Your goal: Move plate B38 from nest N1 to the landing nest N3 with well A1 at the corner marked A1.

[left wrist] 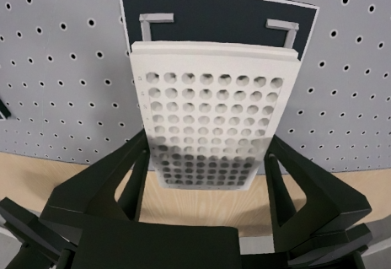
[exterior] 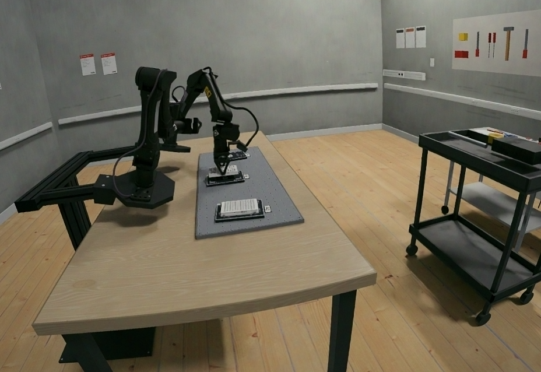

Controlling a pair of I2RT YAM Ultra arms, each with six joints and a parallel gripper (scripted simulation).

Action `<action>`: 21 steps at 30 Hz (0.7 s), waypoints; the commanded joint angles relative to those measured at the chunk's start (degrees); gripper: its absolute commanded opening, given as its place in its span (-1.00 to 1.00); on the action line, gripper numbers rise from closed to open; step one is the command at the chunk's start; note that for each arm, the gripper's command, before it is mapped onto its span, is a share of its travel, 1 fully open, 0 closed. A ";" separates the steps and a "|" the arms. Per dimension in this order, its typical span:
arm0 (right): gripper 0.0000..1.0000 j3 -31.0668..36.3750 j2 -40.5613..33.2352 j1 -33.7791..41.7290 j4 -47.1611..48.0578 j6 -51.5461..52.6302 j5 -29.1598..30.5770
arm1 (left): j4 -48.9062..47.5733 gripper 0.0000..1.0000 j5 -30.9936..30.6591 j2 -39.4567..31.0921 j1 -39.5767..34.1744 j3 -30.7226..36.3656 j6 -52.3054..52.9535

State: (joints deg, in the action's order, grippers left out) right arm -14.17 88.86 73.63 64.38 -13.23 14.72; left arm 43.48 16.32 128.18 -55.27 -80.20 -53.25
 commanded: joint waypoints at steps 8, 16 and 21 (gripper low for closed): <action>1.00 -1.77 -0.01 0.35 1.07 -0.60 -0.83 | -2.08 0.62 1.65 -0.58 -0.65 -1.06 0.46; 1.00 -1.77 -0.01 0.35 1.07 -0.60 -0.83 | -2.61 0.62 1.98 0.51 -0.45 -0.63 0.83; 1.00 -1.77 -0.01 0.35 1.07 -0.60 -0.83 | -2.61 0.62 1.98 0.51 -0.45 -0.62 0.83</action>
State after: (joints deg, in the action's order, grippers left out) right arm -14.17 88.86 73.63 64.38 -13.23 14.72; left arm 41.74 17.21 128.16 -55.27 -80.20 -53.01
